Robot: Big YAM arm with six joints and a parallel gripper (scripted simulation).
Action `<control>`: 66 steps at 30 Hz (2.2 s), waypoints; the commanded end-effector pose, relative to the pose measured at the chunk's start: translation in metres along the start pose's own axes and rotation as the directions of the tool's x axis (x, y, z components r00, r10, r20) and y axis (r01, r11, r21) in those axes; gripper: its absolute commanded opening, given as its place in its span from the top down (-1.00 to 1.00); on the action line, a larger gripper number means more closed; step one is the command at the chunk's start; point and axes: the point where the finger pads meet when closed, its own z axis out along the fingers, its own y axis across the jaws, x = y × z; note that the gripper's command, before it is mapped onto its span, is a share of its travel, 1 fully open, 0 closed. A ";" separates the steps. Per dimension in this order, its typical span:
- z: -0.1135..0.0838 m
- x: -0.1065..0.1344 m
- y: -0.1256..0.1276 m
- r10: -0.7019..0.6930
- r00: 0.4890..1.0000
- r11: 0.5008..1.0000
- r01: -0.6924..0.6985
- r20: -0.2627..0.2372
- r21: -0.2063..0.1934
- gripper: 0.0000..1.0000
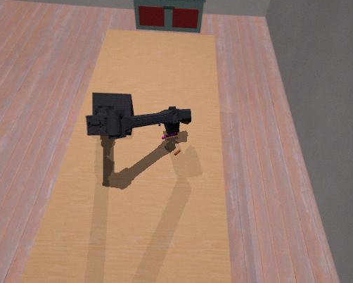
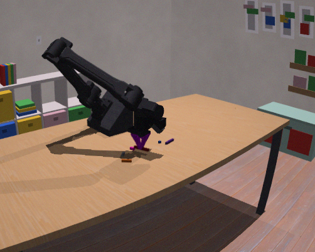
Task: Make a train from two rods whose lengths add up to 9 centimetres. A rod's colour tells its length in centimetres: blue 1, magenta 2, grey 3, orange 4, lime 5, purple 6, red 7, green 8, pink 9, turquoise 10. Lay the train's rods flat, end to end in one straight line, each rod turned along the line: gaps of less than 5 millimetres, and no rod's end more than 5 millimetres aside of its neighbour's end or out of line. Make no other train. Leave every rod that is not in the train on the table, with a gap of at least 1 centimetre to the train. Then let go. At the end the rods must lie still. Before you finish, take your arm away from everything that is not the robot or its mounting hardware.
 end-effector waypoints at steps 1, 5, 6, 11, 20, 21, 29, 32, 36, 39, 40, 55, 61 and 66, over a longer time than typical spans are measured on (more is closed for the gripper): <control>-0.005 -0.008 -0.003 0.004 1.000 1.000 -0.005 0.025 0.008 0.91; -0.005 -0.008 -0.003 0.004 1.000 1.000 -0.005 0.025 0.008 0.91; -0.005 -0.008 -0.003 0.004 1.000 1.000 -0.005 0.025 0.008 0.91; -0.005 -0.008 -0.002 0.003 1.000 1.000 -0.003 0.025 0.008 0.91; -0.005 -0.010 0.004 -0.011 1.000 1.000 0.010 0.026 0.009 0.91; -0.007 -0.010 0.003 -0.007 0.999 1.000 0.007 0.031 0.010 0.91; -0.007 -0.011 0.005 -0.011 0.999 1.000 0.010 0.032 0.011 0.91; -0.007 -0.011 0.005 -0.010 0.999 1.000 0.010 0.032 0.011 0.91; -0.007 -0.011 0.005 -0.010 0.999 1.000 0.010 0.032 0.011 0.91; -0.007 -0.011 0.005 -0.010 0.999 1.000 0.010 0.032 0.011 0.91; -0.007 -0.011 0.005 -0.010 0.999 1.000 0.010 0.032 0.011 0.91; -0.008 -0.012 0.004 -0.005 0.999 1.000 0.004 0.035 0.011 0.91; -0.008 -0.013 0.006 -0.006 0.999 1.000 0.006 0.034 0.011 0.91; -0.008 -0.013 0.005 -0.004 0.999 1.000 0.004 0.034 0.011 0.91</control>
